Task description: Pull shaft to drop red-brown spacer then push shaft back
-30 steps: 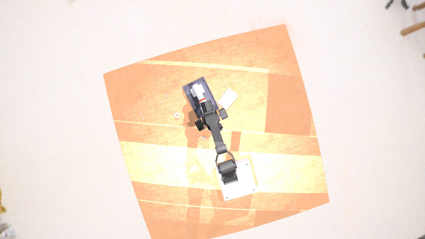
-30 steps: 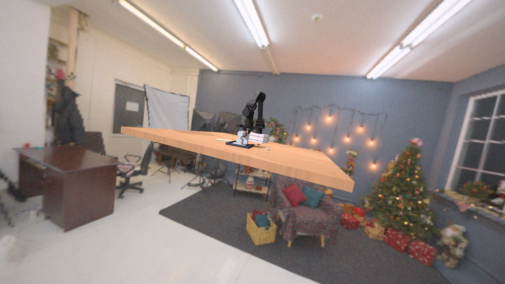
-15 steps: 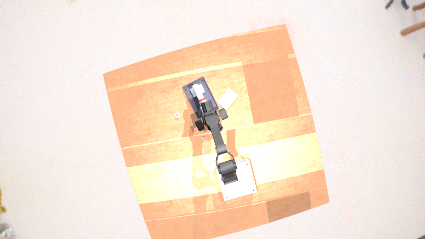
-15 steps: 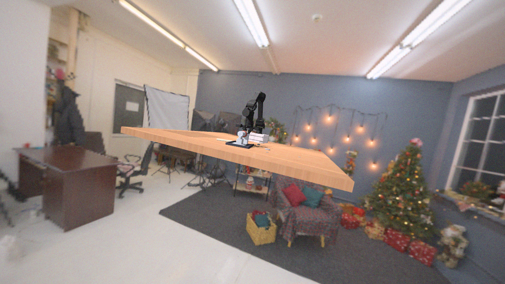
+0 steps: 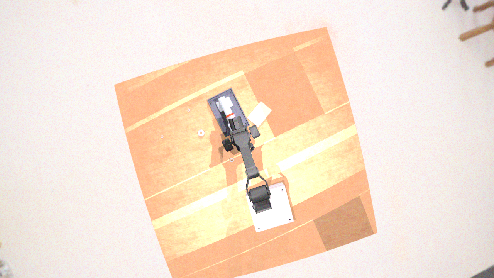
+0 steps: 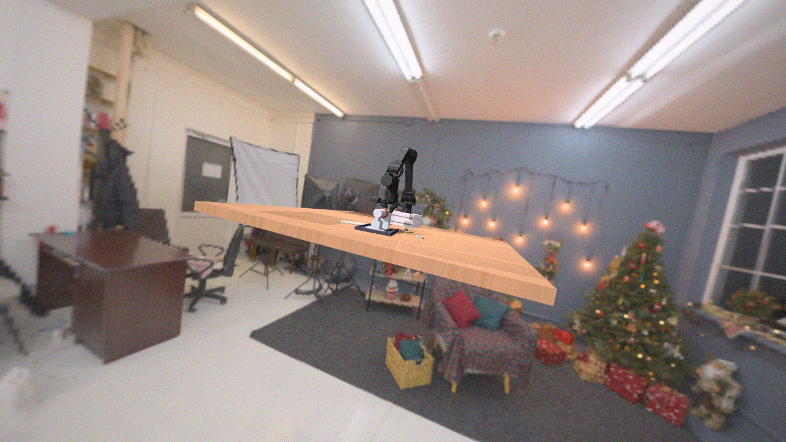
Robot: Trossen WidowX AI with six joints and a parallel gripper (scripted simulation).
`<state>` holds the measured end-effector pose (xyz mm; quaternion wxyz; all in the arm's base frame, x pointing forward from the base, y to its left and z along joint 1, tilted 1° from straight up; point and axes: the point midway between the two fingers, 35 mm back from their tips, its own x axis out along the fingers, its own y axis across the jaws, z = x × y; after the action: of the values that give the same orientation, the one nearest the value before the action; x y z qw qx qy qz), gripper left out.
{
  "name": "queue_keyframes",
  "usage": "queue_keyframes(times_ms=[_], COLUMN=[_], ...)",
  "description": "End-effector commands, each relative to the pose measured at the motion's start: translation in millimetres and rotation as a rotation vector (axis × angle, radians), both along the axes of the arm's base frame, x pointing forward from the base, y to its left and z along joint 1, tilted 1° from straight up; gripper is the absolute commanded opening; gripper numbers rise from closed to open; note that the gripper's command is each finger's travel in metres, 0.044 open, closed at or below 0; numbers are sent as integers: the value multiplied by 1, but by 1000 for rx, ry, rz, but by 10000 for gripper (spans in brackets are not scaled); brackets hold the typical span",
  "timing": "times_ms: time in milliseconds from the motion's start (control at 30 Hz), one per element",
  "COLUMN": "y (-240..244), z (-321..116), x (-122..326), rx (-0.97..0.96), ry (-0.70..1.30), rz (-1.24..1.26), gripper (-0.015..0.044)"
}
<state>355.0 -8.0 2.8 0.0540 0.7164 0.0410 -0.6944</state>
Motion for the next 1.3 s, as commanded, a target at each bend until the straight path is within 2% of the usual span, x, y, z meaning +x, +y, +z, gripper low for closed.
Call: queue_keyframes(times_ms=[0, 1267], y=[0, -1], z=[0, 0], x=[-2, -6], rx=[-2, -2], ry=[3, 3], rz=[2, 2], gripper=[0, 0])
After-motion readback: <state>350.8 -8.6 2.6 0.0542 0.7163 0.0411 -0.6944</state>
